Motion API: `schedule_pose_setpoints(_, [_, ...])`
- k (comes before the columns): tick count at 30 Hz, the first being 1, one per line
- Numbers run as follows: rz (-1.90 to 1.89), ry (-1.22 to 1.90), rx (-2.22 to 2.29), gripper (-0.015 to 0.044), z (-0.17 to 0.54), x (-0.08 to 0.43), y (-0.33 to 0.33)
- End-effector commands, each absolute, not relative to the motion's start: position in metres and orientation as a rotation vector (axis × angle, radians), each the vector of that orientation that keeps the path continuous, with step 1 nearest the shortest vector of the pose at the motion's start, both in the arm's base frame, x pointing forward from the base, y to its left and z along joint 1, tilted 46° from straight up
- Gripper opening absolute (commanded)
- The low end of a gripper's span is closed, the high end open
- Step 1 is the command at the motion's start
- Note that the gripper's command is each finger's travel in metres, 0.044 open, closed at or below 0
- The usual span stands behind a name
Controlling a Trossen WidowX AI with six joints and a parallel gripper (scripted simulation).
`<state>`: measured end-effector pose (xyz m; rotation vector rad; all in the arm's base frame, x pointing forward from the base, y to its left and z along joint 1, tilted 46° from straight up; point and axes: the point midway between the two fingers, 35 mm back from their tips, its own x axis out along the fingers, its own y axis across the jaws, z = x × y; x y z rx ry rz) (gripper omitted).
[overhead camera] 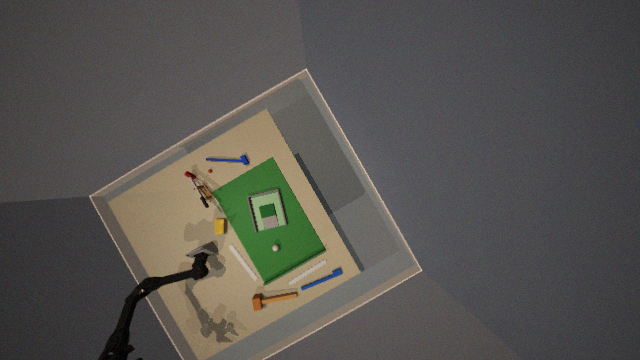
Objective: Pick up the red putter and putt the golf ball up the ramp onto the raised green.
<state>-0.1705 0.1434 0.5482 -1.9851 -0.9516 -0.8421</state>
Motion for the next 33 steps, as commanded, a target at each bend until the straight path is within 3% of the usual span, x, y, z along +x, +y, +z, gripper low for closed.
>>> schedule_pose_setpoints(1, [-0.833,-0.949,-1.979,0.0426,0.550,-0.168,0.142])
schedule_pose_setpoints(9, [-0.479,-0.816,-1.747,0.0440,0.588,-0.069,0.082])
schedule_pose_setpoints(18, [-0.060,-0.568,-1.491,0.0440,0.586,0.085,0.046])
schedule_pose_setpoints(26, [0.316,-0.332,-1.344,0.0440,0.532,0.209,0.074])
schedule_pose_setpoints(33, [0.584,-0.093,-1.260,0.0440,0.463,0.287,0.122])
